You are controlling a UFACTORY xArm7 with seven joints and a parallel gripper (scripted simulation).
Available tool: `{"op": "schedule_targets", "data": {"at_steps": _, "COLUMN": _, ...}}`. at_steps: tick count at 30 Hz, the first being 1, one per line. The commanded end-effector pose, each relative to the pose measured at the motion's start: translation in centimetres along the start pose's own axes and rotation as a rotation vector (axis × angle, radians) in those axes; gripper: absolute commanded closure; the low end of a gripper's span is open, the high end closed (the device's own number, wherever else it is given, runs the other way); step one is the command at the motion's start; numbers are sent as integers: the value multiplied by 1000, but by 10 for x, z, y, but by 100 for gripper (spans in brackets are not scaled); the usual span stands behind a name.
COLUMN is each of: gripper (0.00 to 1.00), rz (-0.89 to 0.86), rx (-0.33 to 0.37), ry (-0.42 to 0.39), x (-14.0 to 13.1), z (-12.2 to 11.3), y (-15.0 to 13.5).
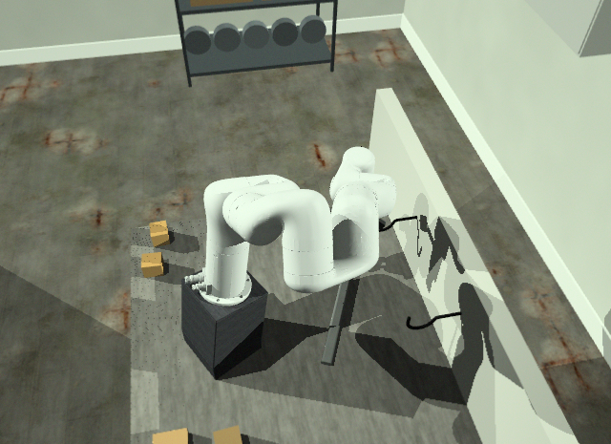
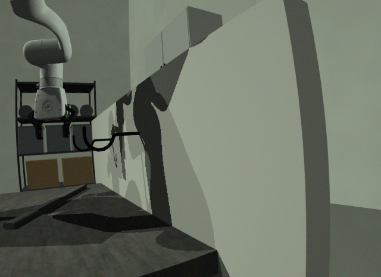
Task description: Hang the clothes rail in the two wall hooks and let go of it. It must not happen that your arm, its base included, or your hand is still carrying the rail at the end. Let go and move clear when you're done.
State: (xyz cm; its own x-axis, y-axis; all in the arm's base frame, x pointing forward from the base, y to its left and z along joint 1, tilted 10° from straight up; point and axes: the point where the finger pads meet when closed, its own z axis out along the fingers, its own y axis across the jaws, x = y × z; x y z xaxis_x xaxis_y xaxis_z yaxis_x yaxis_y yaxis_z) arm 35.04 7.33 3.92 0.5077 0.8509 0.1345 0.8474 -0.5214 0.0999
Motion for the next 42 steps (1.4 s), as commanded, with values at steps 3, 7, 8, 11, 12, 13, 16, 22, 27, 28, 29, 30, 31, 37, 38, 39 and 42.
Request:
{"op": "schedule_targets", "data": {"at_steps": 3, "gripper": 0, "rz": 0, "rx": -2, "ry": 2, "x": 1, "z": 6, "y": 1}}
{"op": "schedule_targets", "data": {"at_steps": 7, "gripper": 0, "rz": 0, "rx": -2, "ry": 2, "x": 1, "z": 13, "y": 1}}
{"op": "schedule_targets", "data": {"at_steps": 8, "gripper": 0, "rz": 0, "rx": -2, "ry": 2, "x": 1, "z": 14, "y": 1}}
{"op": "schedule_targets", "data": {"at_steps": 11, "gripper": 0, "rz": 0, "rx": -2, "ry": 2, "x": 1, "z": 19, "y": 1}}
{"op": "schedule_targets", "data": {"at_steps": 12, "gripper": 0, "rz": 0, "rx": -2, "ry": 2, "x": 1, "z": 21, "y": 1}}
{"op": "schedule_targets", "data": {"at_steps": 13, "gripper": 0, "rz": 0, "rx": -2, "ry": 2, "x": 1, "z": 23, "y": 1}}
{"op": "schedule_targets", "data": {"at_steps": 16, "gripper": 0, "rz": 0, "rx": -2, "ry": 2, "x": 1, "z": 28, "y": 1}}
{"op": "schedule_targets", "data": {"at_steps": 22, "gripper": 0, "rz": 0, "rx": -2, "ry": 2, "x": 1, "z": 34, "y": 1}}
{"op": "schedule_targets", "data": {"at_steps": 27, "gripper": 0, "rz": 0, "rx": -2, "ry": 2, "x": 1, "z": 41, "y": 1}}
{"op": "schedule_targets", "data": {"at_steps": 28, "gripper": 0, "rz": 0, "rx": -2, "ry": 2, "x": 1, "z": 41, "y": 1}}
{"op": "schedule_targets", "data": {"at_steps": 29, "gripper": 0, "rz": 0, "rx": -2, "ry": 2, "x": 1, "z": 41, "y": 1}}
{"op": "schedule_targets", "data": {"at_steps": 30, "gripper": 0, "rz": 0, "rx": -2, "ry": 2, "x": 1, "z": 41, "y": 1}}
{"op": "schedule_targets", "data": {"at_steps": 31, "gripper": 0, "rz": 0, "rx": -2, "ry": 2, "x": 1, "z": 41, "y": 1}}
{"op": "schedule_targets", "data": {"at_steps": 37, "gripper": 0, "rz": 0, "rx": -2, "ry": 2, "x": 1, "z": 41, "y": 1}}
{"op": "schedule_targets", "data": {"at_steps": 38, "gripper": 0, "rz": 0, "rx": -2, "ry": 2, "x": 1, "z": 43, "y": 1}}
{"op": "schedule_targets", "data": {"at_steps": 39, "gripper": 0, "rz": 0, "rx": -2, "ry": 2, "x": 1, "z": 44, "y": 1}}
{"op": "schedule_targets", "data": {"at_steps": 42, "gripper": 0, "rz": -1, "rx": -2, "ry": 2, "x": 1, "z": 49, "y": 1}}
